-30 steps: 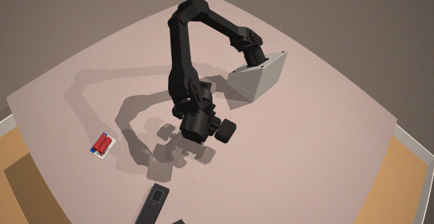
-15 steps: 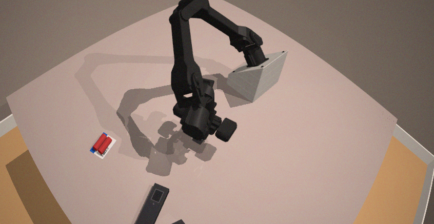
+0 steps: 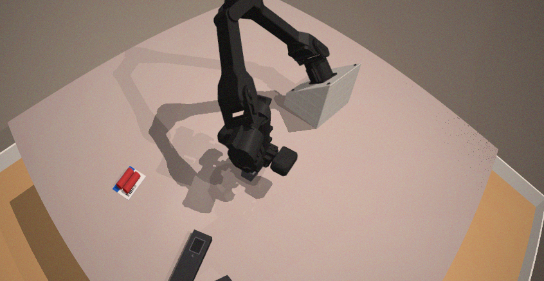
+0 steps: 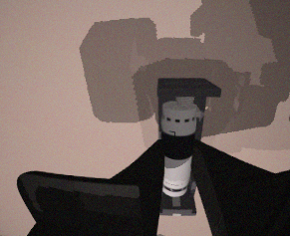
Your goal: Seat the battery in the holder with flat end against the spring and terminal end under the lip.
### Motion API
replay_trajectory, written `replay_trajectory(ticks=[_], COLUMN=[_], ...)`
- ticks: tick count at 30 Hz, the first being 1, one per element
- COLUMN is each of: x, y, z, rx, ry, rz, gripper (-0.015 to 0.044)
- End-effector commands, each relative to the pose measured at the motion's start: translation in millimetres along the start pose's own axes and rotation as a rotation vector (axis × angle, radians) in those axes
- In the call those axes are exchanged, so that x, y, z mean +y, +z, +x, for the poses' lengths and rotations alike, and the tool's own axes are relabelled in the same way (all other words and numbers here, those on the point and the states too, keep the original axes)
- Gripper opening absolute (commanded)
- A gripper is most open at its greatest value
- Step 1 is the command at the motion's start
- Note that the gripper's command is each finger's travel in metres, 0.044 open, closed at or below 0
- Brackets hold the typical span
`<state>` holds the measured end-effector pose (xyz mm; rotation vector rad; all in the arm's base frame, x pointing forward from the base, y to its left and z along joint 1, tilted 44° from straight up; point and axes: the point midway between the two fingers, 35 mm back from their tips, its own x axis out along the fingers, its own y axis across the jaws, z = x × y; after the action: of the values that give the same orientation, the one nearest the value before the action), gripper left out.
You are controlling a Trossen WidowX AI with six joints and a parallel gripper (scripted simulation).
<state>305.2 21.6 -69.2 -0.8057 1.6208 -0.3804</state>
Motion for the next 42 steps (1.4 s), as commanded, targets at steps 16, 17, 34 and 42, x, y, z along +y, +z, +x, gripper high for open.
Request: replay_trajectory(ticks=[16, 17, 34, 42], x=[-2.5, -2.5, -2.7, -2.8], y=[-4.1, -4.7, -13.8, -16.9], z=[1.8, 1.9, 3.2, 3.7], rx=[-0.061, -0.062, -0.082, -0.089], ry=[0.000, 0.000, 0.003, 0.007], rz=[0.002, 0.002, 0.001, 0.001], gripper=[0.0059, 0.0059, 0.0059, 0.0059])
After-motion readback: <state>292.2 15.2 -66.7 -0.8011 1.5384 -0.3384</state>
